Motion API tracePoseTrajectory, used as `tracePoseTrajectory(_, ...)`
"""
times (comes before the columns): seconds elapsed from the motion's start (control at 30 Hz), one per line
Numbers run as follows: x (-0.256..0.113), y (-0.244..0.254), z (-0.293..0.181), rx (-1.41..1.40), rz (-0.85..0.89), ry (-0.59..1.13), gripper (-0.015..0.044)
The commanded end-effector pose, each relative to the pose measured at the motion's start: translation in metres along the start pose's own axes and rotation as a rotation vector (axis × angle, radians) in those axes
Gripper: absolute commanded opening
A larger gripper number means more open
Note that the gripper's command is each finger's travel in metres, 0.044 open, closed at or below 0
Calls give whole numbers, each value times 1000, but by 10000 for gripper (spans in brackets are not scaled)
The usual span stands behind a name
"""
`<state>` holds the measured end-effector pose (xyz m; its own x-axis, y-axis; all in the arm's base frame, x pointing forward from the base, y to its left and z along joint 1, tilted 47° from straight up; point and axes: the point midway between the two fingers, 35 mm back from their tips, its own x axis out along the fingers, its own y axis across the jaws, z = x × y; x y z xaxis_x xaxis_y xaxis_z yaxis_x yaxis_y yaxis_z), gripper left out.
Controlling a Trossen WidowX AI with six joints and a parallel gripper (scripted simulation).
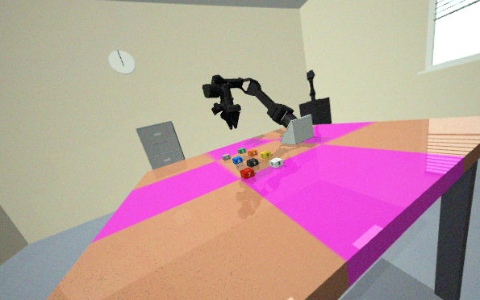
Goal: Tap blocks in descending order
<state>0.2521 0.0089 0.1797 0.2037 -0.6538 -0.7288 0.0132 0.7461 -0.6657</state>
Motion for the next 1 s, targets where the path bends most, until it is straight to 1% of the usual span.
tracePoseTrajectory(0.0,3,-3,-14,-89,-72,47,400)
tracePoseTrajectory(0.77,3,-3,-14,-89,-72,47,400)
tracePoseTrajectory(0.83,4,11,-14,-89,-68,47,400)
tracePoseTrajectory(0.97,9,83,-23,-89,-65,47,400)
